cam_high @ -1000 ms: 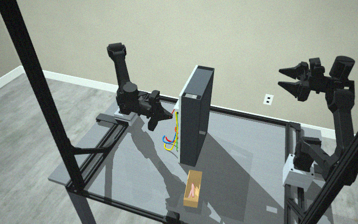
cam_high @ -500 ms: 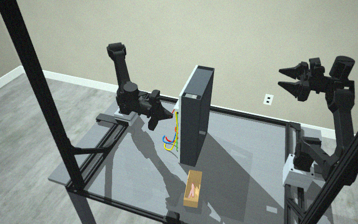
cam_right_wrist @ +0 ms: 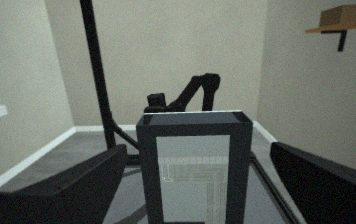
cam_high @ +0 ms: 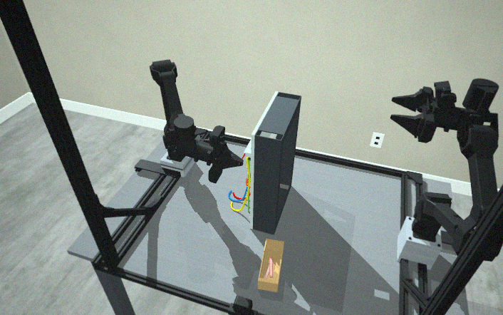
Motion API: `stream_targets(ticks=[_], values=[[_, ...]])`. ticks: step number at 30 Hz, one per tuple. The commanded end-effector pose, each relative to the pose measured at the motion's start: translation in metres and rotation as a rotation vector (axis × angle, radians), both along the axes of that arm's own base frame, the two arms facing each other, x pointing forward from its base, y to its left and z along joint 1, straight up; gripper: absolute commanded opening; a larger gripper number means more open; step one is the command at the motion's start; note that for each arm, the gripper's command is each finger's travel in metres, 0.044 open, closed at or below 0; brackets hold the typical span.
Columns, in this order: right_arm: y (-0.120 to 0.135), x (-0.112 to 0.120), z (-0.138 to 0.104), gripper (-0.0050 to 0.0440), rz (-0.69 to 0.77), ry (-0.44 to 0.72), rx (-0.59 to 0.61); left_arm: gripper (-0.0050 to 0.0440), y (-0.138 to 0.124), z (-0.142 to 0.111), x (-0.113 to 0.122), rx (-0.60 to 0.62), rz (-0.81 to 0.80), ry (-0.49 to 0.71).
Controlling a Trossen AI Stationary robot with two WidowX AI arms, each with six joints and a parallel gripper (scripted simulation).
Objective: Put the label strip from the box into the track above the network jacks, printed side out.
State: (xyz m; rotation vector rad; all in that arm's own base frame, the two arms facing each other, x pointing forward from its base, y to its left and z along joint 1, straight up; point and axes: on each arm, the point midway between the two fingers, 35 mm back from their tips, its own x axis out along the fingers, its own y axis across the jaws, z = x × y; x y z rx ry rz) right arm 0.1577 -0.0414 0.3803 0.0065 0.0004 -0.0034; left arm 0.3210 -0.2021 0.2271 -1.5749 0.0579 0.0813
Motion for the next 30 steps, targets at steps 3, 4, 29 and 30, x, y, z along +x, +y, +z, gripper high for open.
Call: stream_targets(ticks=[3, 4, 29, 30], values=[[0.0005, -0.0001, 0.0029, 0.0440, 0.000, -0.001, -0.006, -0.0050, -0.0002, 0.0075, 0.0000, -0.016, 0.000, -0.013], [0.0005, -0.0001, 0.0029, 0.0440, 0.000, -0.001, -0.006, -0.0050, -0.0002, 0.0075, 0.0000, -0.016, 0.000, -0.013], [0.0005, -0.0001, 0.0029, 0.0440, 0.000, -0.001, -0.006, 0.0440, 0.0036, 0.0054, -0.0057, -0.011, 0.001, -0.010], [0.0005, -0.0001, 0.0029, 0.0440, 0.000, -0.001, -0.006, 0.0440, 0.0061, 0.0051, -0.0096, -0.010, 0.001, -0.010]])
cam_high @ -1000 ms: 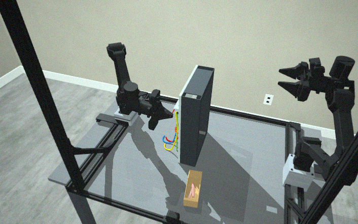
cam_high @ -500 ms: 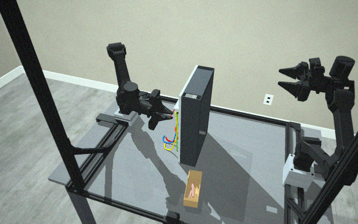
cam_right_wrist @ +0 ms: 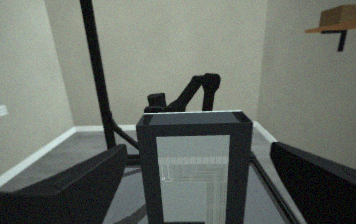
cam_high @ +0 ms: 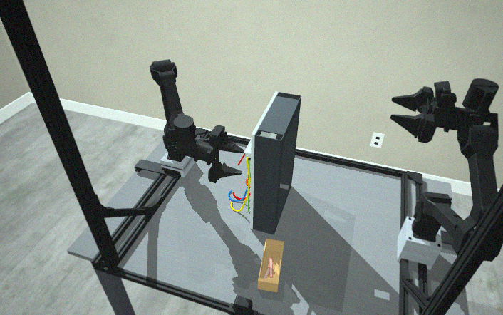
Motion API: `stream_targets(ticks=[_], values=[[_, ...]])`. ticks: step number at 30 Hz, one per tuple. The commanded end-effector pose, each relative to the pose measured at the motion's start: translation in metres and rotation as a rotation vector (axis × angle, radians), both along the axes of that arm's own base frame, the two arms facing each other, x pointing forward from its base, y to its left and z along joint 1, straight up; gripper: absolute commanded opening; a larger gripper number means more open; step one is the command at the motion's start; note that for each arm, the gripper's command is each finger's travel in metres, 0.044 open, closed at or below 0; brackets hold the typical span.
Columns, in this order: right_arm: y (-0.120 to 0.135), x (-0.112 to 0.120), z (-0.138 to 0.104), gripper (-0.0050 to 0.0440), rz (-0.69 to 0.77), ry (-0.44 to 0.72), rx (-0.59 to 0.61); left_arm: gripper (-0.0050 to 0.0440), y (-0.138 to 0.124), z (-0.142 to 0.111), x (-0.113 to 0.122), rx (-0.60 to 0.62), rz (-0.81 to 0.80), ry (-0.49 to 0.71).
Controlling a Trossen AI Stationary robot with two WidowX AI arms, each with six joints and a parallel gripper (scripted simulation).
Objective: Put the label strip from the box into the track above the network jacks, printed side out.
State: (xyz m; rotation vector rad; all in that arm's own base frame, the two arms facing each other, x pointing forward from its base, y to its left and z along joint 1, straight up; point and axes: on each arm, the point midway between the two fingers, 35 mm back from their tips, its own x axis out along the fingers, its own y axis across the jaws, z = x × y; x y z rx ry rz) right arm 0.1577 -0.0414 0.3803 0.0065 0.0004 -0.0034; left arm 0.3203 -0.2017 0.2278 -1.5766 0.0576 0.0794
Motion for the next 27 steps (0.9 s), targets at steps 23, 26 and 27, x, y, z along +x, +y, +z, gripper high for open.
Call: stream_targets(ticks=[23, 26, 27], values=[[0.001, 0.000, 0.003, 0.0440, 0.000, -0.001, -0.006, 0.0080, 0.016, 0.005, -0.024, -0.007, 0.000, -0.011], [0.001, 0.000, 0.003, 0.0440, 0.000, -0.001, -0.006, 0.0056, 0.016, 0.005, -0.024, -0.007, 0.000, -0.011], [0.001, 0.000, 0.003, 0.0440, 0.000, -0.001, -0.006, 0.0032, 0.016, 0.005, -0.024, -0.007, 0.000, -0.011]])
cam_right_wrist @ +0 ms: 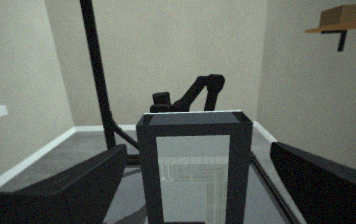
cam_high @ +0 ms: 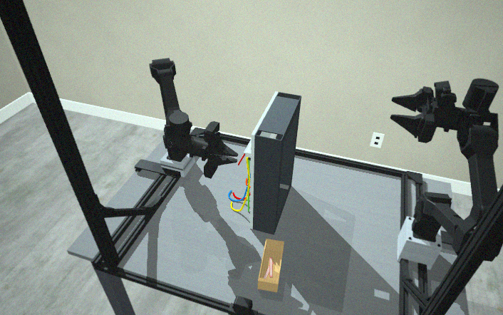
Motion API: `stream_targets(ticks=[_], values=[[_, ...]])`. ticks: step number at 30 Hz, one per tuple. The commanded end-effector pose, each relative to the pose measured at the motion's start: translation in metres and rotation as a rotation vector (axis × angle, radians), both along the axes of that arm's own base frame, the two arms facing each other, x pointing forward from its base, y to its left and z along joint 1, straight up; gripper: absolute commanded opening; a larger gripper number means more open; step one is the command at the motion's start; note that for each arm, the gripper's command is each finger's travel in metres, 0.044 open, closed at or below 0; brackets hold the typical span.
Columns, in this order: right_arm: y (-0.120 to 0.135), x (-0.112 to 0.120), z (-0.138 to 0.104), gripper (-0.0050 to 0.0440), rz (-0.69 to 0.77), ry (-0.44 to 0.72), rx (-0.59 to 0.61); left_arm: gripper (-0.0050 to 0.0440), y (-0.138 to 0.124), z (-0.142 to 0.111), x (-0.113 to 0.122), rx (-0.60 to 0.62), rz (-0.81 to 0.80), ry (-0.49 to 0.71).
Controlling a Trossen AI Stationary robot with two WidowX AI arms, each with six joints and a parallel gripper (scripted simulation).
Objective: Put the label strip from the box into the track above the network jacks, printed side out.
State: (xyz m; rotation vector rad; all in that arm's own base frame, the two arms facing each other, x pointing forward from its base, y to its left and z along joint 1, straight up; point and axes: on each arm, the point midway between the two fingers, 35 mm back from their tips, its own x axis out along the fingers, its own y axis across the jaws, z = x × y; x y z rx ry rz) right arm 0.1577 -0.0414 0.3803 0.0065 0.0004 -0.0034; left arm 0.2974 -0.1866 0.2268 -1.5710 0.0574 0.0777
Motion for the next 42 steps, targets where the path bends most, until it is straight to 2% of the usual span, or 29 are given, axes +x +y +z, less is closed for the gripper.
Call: stream_targets(ticks=[1, 15, 19, 21, 24, 29, 37, 42], values=[[0.001, 0.000, 0.003, 0.0440, 0.000, -0.001, -0.006, 0.0008, 0.001, 0.005, -0.001, -0.013, 0.001, -0.010], [0.001, 0.000, 0.003, 0.0440, 0.000, -0.001, -0.006, 0.0000, -0.007, 0.007, 0.001, -0.019, 0.002, -0.011], [0.001, 0.000, 0.003, 0.0440, 0.000, -0.001, -0.006, -0.0001, -0.036, 0.008, 0.002, -0.023, -0.001, -0.012], [0.001, 0.000, 0.003, 0.0440, 0.000, -0.001, -0.006, -0.0002, -0.040, 0.007, 0.002, -0.023, -0.002, -0.012], [0.001, 0.000, 0.003, 0.0440, 0.000, -0.001, -0.006, -0.0003, -0.041, 0.007, 0.003, -0.023, -0.002, -0.012], [0.001, 0.000, 0.003, 0.0440, 0.000, -0.001, -0.006, -0.0005, -0.039, 0.008, 0.026, -0.014, -0.004, -0.013], [0.001, 0.000, 0.003, 0.0440, 0.000, -0.001, -0.006, -0.0050, -0.031, 0.007, 0.024, -0.011, -0.004, -0.010], [0.001, 0.000, 0.003, 0.0440, 0.000, -0.001, -0.006, -0.0050, -0.023, 0.006, 0.024, -0.010, -0.004, -0.009]])
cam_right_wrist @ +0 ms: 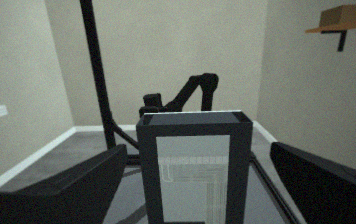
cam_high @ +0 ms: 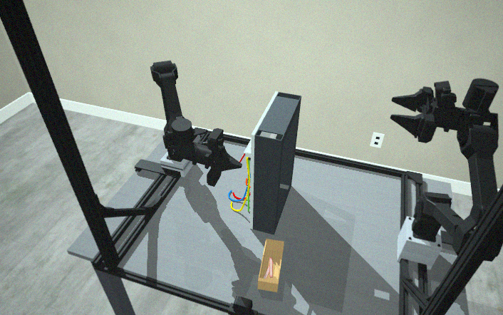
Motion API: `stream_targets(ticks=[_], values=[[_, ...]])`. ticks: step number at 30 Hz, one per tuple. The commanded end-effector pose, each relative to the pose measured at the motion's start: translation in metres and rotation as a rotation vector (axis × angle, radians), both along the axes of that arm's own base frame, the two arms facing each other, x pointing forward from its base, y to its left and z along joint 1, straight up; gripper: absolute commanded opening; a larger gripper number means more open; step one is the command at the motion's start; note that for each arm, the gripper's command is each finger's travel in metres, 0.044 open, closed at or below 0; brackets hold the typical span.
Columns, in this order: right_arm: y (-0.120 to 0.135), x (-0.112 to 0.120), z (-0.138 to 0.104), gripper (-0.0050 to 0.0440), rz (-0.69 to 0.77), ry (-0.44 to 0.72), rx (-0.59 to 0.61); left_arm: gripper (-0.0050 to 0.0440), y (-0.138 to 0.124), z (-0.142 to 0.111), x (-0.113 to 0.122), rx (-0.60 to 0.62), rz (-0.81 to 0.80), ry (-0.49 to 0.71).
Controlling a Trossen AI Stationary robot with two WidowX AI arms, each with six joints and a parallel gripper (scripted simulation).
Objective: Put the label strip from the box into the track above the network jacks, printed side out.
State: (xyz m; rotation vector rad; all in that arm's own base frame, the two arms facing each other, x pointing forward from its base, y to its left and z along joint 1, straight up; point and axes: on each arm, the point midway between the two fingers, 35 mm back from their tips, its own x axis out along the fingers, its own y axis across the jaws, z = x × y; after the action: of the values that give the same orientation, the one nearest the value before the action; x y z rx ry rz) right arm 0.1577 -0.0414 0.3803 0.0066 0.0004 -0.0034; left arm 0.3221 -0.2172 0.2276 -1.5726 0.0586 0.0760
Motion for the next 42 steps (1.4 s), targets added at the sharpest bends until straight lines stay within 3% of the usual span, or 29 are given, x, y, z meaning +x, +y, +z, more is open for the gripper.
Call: stream_targets(ticks=[1, 31, 42], values=[[0.001, 0.000, 0.003, 0.0440, 0.000, -0.001, -0.006, -0.0050, 0.010, 0.006, -0.001, -0.008, -0.002, -0.009], [0.001, 0.000, 0.003, 0.0440, 0.000, -0.001, -0.006, -0.0050, 0.053, 0.002, -0.003, -0.003, -0.002, -0.007], [0.001, 0.000, 0.003, 0.0440, 0.000, -0.001, -0.006, -0.0050, 0.042, 0.008, -0.001, -0.013, 0.000, -0.012]])
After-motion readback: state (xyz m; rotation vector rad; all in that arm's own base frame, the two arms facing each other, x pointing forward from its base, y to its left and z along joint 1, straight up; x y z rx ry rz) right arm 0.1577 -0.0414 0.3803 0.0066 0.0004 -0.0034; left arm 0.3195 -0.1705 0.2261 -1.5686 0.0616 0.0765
